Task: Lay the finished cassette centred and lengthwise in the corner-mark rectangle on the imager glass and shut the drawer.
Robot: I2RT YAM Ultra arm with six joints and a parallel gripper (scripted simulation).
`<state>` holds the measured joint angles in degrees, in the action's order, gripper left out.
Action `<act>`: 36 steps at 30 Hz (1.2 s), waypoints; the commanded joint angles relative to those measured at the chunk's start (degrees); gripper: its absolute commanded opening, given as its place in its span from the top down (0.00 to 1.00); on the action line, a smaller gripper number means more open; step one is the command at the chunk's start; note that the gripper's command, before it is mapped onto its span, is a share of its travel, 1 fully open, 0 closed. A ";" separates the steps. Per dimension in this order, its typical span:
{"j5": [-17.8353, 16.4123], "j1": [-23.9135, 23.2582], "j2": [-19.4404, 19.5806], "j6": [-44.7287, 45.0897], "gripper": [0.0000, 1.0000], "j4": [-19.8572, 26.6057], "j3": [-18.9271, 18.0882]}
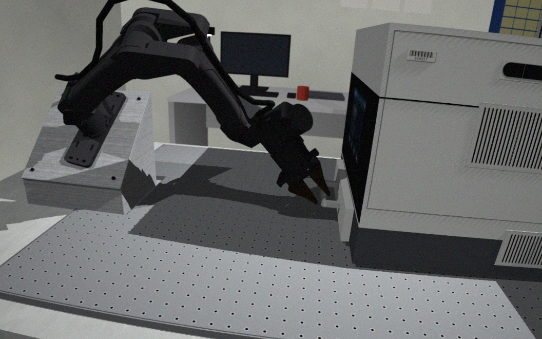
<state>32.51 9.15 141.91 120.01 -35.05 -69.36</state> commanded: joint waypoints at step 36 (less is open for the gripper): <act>0.07 2.87 -4.35 -0.01 0.65 -0.67 4.30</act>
<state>32.56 9.98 139.79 120.01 -35.27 -66.41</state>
